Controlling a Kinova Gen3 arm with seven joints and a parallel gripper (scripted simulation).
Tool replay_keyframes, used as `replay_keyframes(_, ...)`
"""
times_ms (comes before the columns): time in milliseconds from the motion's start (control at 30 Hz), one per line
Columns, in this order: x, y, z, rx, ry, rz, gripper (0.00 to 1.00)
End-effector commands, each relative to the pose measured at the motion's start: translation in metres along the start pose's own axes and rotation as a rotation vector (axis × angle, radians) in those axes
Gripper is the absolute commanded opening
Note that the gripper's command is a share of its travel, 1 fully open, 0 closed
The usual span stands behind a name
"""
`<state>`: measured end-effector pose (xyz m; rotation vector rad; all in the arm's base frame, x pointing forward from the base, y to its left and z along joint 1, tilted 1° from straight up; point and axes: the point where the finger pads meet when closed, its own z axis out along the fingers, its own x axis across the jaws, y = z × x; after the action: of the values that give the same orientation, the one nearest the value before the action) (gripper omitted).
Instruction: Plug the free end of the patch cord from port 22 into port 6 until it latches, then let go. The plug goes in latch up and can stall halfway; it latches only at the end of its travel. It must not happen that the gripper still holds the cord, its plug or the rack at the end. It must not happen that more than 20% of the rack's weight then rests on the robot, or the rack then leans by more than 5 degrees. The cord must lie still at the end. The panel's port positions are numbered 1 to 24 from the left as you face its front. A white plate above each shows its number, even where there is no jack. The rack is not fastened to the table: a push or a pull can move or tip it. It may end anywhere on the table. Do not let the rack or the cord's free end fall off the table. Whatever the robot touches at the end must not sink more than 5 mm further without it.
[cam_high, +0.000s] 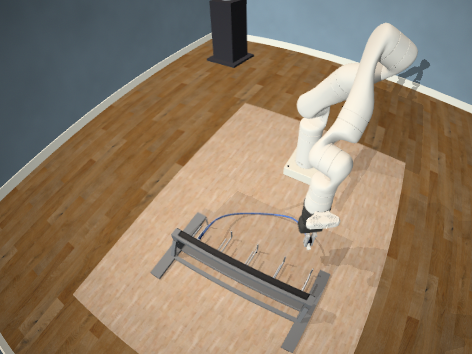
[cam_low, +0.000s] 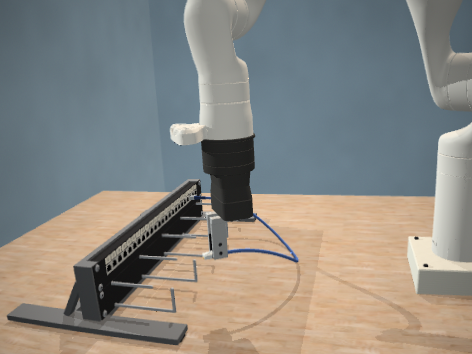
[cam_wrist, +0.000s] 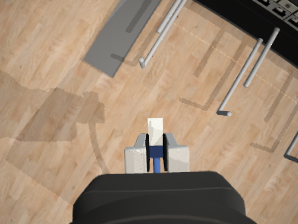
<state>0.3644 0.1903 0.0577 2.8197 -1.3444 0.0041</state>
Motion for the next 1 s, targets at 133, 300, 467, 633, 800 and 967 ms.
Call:
replay_keyframes(133,0.008,-0.005,-0.002,0.001,0.002,0.051,0.00)
replay_keyframes(300,0.010,-0.006,-0.002,0.001,0.002,0.076,0.00)
replay_keyframes(467,0.015,-0.009,-0.004,0.001,0.002,0.116,0.00)
replay_keyframes(633,0.020,-0.012,-0.005,0.001,0.002,0.155,0.00)
replay_keyframes(800,0.022,-0.013,-0.006,0.001,0.002,0.178,0.00)
replay_keyframes(967,0.027,-0.016,-0.007,0.001,0.002,0.215,0.00)
